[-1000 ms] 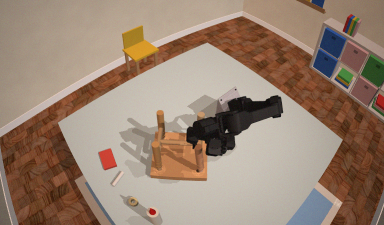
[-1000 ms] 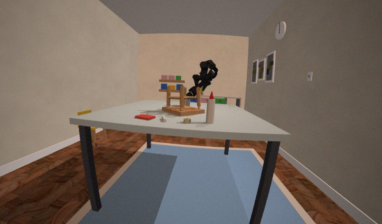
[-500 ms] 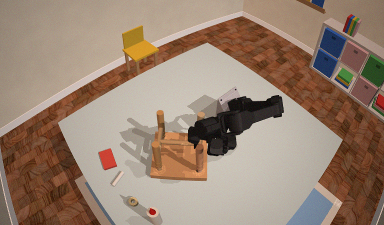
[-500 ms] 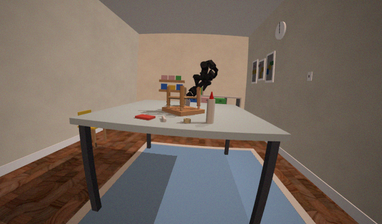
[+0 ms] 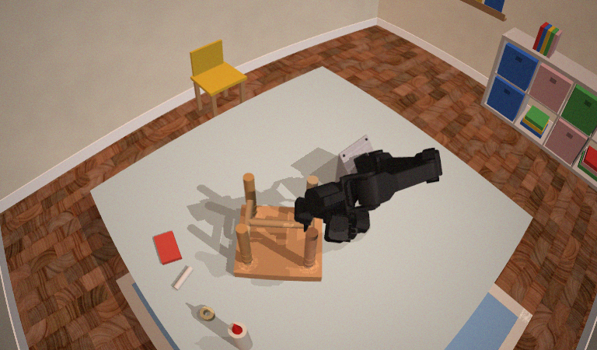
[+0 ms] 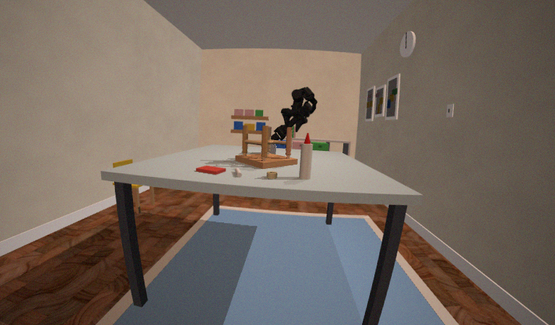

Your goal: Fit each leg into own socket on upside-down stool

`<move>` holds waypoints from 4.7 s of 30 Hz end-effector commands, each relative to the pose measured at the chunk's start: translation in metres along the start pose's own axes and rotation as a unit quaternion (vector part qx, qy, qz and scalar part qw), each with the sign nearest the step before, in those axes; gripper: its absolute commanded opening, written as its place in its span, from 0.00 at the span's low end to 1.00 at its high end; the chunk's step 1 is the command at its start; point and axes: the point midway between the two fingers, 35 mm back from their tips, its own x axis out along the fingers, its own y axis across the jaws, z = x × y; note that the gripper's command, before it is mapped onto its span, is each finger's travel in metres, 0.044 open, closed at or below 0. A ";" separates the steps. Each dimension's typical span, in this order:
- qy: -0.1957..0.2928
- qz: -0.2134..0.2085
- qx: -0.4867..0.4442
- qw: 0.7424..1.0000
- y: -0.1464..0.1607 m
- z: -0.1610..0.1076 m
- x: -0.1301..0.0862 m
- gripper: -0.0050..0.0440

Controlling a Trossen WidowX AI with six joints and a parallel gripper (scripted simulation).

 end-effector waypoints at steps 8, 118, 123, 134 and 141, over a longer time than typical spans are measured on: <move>-0.001 -0.002 -0.001 1.000 -0.013 0.000 -0.006 1.00; -0.094 0.099 0.243 0.961 -0.029 0.000 0.008 0.10; -0.096 0.098 0.242 0.961 -0.031 0.001 0.002 0.10; -0.100 0.095 0.241 0.961 -0.035 0.002 -0.012 0.10; -0.103 0.093 0.241 0.961 -0.038 0.002 -0.023 0.10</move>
